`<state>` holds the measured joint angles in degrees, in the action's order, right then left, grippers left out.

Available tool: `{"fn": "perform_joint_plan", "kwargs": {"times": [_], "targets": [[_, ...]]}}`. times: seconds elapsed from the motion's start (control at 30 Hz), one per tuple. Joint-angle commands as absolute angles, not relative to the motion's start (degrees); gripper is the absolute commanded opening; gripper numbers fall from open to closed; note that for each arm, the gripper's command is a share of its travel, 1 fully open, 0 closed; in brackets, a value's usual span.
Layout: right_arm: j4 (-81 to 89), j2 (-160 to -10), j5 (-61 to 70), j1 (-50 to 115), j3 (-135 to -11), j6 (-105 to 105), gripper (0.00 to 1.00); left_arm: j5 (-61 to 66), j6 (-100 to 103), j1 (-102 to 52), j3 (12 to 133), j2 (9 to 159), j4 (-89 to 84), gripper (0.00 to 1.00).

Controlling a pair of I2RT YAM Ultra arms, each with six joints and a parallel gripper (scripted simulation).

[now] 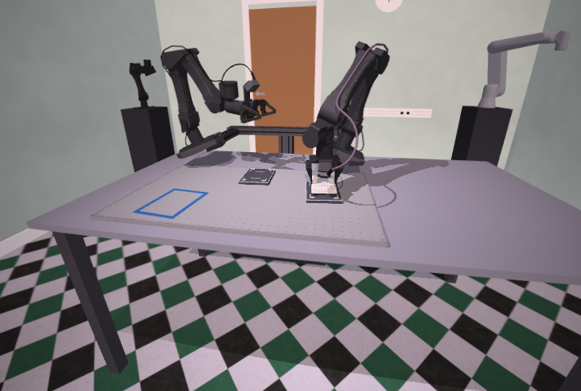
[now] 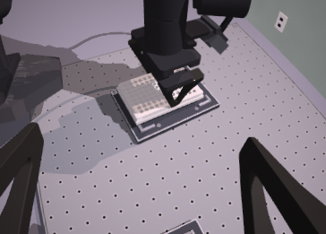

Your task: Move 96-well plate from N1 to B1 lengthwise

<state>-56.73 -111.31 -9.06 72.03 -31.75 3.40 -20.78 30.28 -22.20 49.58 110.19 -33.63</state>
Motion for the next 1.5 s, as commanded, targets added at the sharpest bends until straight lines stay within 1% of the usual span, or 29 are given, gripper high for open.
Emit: {"fn": "perform_joint_plan", "kwargs": {"times": [0.0, 0.17, 0.37, 0.43, 0.67, 0.93, 1.0, 1.03, 1.3, 1.47], "targets": [[-57.8, -111.5, -9.5, 73.0, -32.0, 2.9, 1.0, -20.0, 31.8, -23.9, 52.9, 106.8, -38.8, 0.78], [-58.0, -111.5, -10.1, 73.0, -32.0, 2.3, 1.0, -20.2, 32.1, -24.0, 53.4, 106.6, -39.7, 0.78], [-44.9, -106.9, -14.6, 75.6, -31.9, -2.3, 1.0, -20.2, 32.1, -24.1, 53.5, 106.6, -39.8, 0.78], [-44.9, -106.9, -14.6, 75.6, -31.9, -2.3, 1.0, -20.2, 32.1, -24.1, 53.5, 106.6, -39.8, 0.78], [-22.8, -90.8, -23.9, 85.8, -28.9, -10.5, 1.0, -20.2, 31.9, -24.1, 53.5, 106.6, -39.8, 0.78], [-2.5, -65.9, -33.2, 99.3, -29.6, -20.5, 1.0, -20.5, 31.7, -23.7, 52.9, 107.2, -39.2, 0.78], [-2.5, -65.9, -33.2, 99.3, -29.6, -20.5, 1.0, -20.5, 31.7, -23.7, 52.9, 107.2, -39.2, 0.78], [4.9, -61.4, -34.9, 101.7, -30.4, -21.5, 1.0, -20.5, 31.7, -23.7, 52.9, 107.2, -39.2, 0.78], [29.0, -48.5, -39.7, 107.5, -32.0, -25.6, 1.0, -20.0, 32.6, -24.2, 52.9, 107.2, -39.1, 0.78], [42.9, -42.0, -42.0, 109.9, -34.2, -28.9, 1.0, -18.5, 42.8, -29.7, 53.2, 109.6, -38.7, 0.78]]}}
